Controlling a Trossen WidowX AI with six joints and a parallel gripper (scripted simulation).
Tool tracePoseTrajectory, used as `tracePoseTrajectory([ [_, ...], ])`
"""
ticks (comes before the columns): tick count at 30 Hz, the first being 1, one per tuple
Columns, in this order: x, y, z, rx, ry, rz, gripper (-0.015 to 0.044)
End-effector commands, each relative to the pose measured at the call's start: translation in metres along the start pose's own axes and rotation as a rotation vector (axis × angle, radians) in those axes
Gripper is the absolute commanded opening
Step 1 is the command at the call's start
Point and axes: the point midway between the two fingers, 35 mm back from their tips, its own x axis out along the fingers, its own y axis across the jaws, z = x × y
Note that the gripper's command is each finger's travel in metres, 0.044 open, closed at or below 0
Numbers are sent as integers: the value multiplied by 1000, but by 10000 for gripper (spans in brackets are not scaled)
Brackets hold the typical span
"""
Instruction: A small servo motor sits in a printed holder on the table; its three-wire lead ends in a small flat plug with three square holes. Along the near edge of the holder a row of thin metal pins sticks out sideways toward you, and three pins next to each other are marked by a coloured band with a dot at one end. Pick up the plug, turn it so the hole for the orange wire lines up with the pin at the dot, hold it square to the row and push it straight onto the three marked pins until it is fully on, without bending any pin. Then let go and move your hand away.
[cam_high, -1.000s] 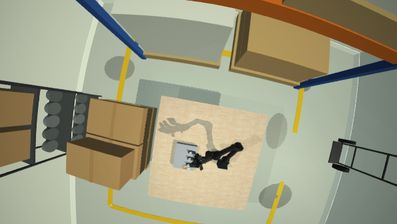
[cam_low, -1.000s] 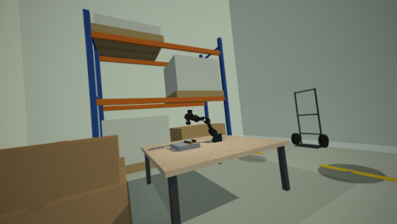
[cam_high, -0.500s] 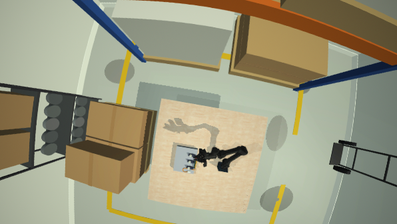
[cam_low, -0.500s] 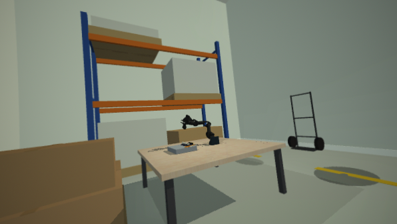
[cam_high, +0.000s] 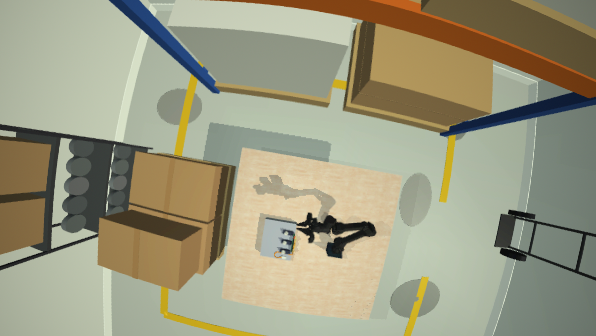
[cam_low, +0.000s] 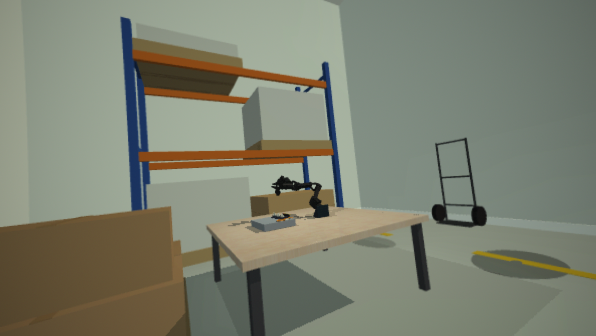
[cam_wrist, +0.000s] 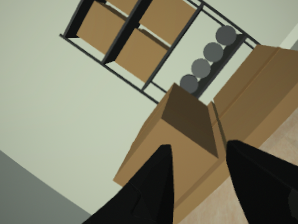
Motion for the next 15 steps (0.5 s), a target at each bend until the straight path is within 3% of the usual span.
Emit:
tracePoseTrajectory([
  [1,15,-1,-10,0,81,-23,115],
  [15,85,14,-88,56,547,-131,115],
])
